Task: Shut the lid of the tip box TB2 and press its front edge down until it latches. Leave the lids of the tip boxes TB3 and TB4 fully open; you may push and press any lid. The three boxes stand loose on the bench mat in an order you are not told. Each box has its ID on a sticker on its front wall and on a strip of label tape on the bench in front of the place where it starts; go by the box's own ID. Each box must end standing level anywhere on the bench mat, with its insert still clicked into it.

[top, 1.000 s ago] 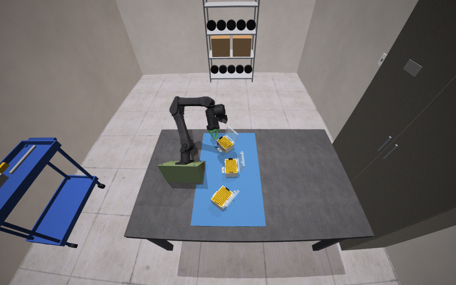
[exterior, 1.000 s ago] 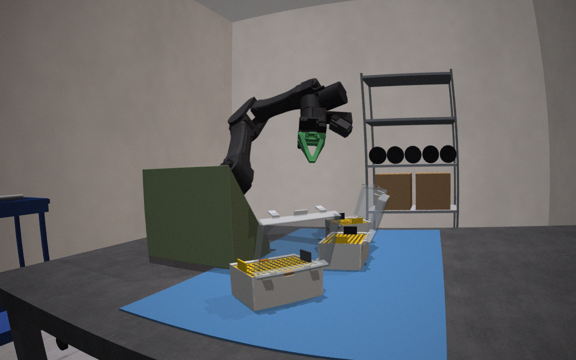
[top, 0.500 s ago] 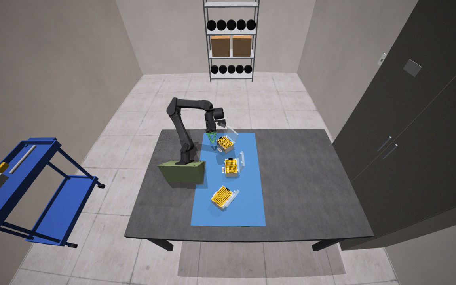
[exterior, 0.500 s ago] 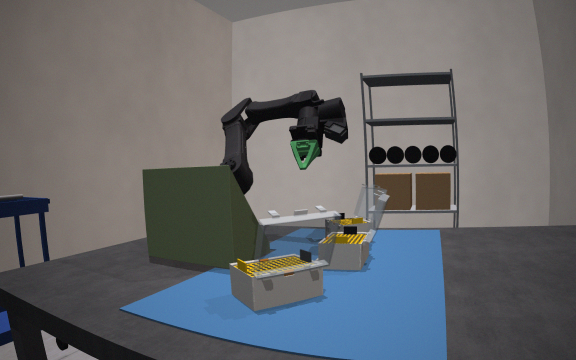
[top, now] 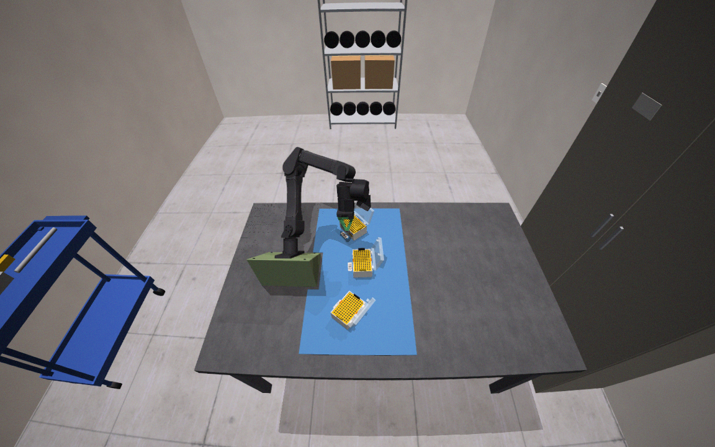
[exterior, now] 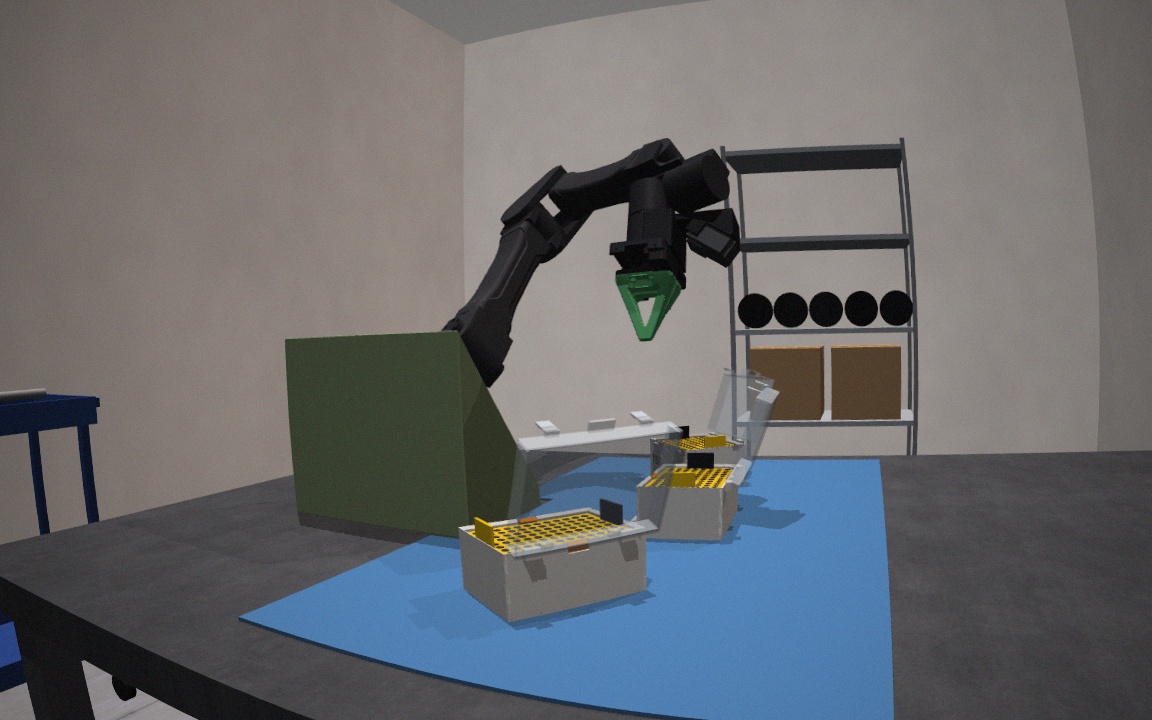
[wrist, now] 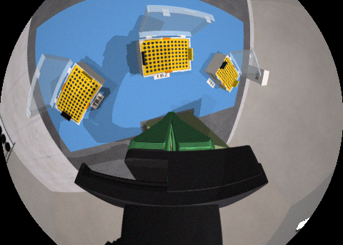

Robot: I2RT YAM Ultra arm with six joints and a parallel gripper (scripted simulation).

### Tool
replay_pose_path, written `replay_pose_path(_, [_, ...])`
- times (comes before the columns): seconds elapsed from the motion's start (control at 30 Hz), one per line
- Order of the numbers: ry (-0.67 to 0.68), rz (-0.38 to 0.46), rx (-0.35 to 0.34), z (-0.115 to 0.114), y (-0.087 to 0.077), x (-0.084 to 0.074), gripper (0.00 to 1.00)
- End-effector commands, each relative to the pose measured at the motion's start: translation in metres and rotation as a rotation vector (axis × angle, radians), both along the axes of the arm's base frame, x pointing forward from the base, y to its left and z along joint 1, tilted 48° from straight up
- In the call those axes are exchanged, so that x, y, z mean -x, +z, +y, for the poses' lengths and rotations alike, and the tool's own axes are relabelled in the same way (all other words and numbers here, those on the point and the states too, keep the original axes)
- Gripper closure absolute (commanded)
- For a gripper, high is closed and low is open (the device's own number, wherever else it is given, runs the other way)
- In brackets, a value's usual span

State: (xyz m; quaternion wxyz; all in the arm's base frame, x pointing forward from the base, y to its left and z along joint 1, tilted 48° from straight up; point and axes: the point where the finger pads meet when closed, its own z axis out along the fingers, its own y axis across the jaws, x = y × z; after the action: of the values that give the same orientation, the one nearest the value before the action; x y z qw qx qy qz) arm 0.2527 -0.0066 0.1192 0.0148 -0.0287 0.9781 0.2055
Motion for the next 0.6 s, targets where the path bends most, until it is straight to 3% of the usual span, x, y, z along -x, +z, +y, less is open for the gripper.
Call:
replay_pose_path(0.0, [0.034,-0.038,-0.135,0.003,0.005,-0.019,1.0])
replay_pose_path(0.07, [0.044,-0.024,-0.199,0.002,0.001,-0.028,1.0])
replay_pose_path(0.13, [0.044,-0.024,-0.199,0.002,0.001,-0.028,1.0])
replay_pose_path(0.37, [0.077,0.025,-0.424,0.0,-0.009,-0.061,1.0])
replay_pose_path(0.57, [0.077,0.025,-0.424,-0.002,-0.018,-0.09,1.0])
